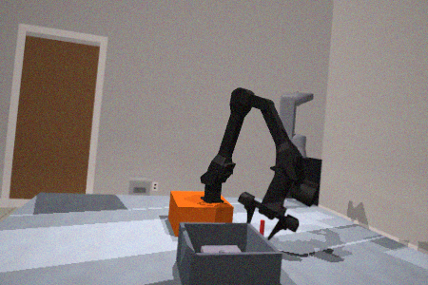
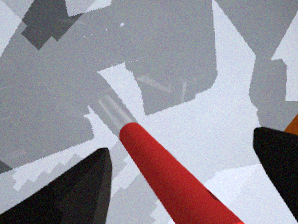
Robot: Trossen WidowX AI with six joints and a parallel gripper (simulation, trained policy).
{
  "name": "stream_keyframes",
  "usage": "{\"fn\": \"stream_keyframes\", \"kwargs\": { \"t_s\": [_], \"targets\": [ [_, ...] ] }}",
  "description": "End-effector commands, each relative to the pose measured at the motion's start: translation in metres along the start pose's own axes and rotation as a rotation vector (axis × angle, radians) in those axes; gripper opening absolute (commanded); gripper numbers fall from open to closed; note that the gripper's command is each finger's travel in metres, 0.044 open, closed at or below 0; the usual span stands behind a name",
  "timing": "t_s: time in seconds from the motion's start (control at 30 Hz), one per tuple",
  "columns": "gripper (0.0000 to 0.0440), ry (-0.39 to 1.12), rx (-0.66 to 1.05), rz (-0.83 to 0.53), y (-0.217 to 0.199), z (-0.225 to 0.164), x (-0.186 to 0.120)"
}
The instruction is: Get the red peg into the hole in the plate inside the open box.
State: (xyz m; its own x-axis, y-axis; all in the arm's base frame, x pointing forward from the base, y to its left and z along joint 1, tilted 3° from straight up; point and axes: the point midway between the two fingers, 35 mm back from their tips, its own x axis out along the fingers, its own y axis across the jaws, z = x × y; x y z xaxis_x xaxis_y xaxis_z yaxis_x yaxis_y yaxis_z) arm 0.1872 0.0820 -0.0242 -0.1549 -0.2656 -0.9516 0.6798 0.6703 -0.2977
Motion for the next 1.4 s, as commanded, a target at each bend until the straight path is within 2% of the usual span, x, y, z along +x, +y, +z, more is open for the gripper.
{"fn": "stream_keyframes", "kwargs": {
  "t_s": [0.0, 0.27, 0.33, 0.97, 1.37],
  "targets": [
    [0.0241, 0.0, -0.003, -0.026, -0.004, -0.002, 0.011],
    [0.0033, 0.018, -0.02, -0.077, -0.011, -0.005, 0.024],
    [0.0006, 0.008, -0.027, -0.087, -0.012, -0.002, 0.022],
    [0.0, -0.12, 0.001, -0.062, -0.022, 0.046, -0.048],
    [0.0, -0.177, 0.116, -0.026, -0.032, 0.092, -0.089]
  ]
}}
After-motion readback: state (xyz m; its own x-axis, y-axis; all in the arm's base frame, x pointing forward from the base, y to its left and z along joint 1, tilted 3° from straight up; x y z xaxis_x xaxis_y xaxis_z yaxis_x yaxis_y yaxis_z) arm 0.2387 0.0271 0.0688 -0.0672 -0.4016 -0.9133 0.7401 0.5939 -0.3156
